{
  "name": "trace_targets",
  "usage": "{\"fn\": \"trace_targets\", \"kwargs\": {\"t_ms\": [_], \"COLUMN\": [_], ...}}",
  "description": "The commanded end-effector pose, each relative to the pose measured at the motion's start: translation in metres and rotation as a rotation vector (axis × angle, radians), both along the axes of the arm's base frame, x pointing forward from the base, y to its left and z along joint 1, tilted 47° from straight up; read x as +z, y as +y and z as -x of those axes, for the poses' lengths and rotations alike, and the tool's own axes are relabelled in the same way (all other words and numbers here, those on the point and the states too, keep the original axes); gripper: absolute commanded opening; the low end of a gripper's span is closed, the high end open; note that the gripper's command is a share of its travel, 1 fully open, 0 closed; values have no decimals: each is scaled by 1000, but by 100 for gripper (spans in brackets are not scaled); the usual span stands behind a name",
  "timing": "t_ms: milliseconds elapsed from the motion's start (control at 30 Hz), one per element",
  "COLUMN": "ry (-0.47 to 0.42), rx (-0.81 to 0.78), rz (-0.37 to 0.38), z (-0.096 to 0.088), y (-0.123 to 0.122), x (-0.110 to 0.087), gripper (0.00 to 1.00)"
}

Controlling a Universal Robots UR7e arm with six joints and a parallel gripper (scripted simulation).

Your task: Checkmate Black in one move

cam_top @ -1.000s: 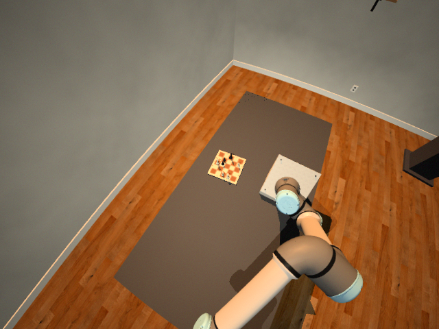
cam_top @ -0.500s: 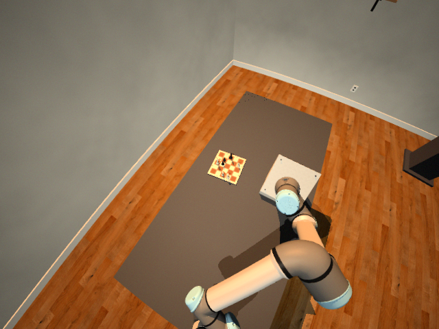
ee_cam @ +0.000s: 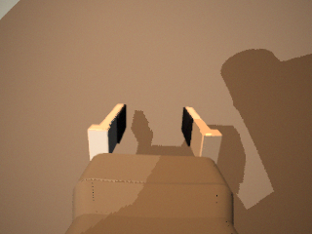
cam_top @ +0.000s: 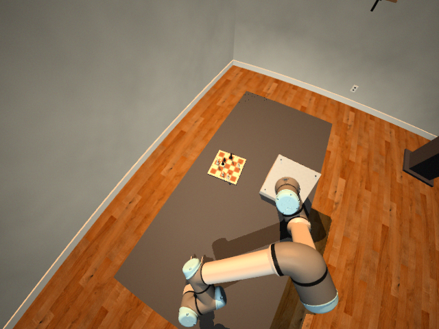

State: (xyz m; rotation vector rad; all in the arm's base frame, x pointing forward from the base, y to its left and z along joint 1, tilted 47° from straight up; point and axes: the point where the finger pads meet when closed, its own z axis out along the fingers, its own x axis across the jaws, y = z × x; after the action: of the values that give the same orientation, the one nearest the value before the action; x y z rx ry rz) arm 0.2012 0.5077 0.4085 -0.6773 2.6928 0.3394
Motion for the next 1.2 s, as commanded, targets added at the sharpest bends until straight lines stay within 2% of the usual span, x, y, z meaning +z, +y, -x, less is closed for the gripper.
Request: {"fn": "trace_targets", "kwargs": {"t_ms": [0, 33, 133, 233, 267, 300, 333, 400, 433, 500, 533, 633, 700, 900, 1033, 1167], "ry": [-4, -4, -4, 5, 5, 9, 9, 21, 21, 34, 34, 55, 55, 89, 101, 103], "rx": [-71, -98, -98, -173, -173, -196, -196, -237, -237, -273, -273, -317, -317, -369, -383, -386], "rz": [83, 117, 117, 216, 216, 247, 247, 306, 306, 359, 359, 427, 427, 514, 538, 544], "z": [-41, -56, -56, -94, -94, -105, -105, -122, -122, -135, -135, -148, -148, -158, -160, -160], "y": [-32, -46, -46, -90, -90, -106, -106, -136, -136, -164, -164, -201, -201, -251, -266, -269], "x": [-37, -52, -52, -93, -93, -106, -106, -129, -129, -149, -149, -173, -173, -203, -212, -213], "gripper": [100, 100, 100, 100, 100, 100, 100, 100, 100, 100, 100, 100, 100, 100, 100, 100]}}
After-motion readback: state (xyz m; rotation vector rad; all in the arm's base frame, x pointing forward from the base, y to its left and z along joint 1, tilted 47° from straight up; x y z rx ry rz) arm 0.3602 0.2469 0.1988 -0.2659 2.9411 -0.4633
